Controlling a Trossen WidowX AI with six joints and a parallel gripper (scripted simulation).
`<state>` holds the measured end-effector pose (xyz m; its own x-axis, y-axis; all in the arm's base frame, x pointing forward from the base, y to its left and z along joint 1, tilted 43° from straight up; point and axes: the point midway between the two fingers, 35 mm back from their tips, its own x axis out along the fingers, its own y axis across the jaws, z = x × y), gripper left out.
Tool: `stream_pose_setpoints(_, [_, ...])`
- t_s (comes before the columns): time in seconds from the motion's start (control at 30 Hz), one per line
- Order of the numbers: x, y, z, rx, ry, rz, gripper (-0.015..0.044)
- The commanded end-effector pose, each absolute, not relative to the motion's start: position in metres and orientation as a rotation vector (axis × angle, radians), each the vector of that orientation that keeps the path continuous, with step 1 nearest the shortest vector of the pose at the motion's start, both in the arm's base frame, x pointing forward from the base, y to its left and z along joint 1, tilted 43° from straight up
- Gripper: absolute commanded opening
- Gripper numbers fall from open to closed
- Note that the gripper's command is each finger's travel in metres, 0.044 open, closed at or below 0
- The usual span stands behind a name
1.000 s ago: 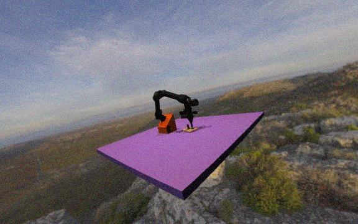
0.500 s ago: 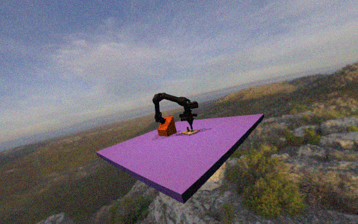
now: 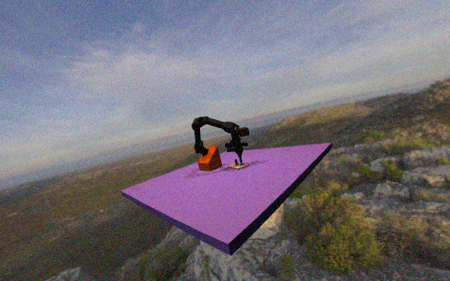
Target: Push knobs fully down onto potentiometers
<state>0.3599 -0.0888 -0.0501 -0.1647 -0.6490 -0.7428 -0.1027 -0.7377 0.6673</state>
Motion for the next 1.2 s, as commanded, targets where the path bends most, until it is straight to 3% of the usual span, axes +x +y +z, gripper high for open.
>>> stream_pose_setpoints(0.0, [0.3595,-0.0898,-0.0515,1.72,-0.853,-1.96,0.0])
stream_pose_setpoints(1.17, [0.3586,-0.0932,-0.0553,1.72,-0.853,-1.96,0.0])
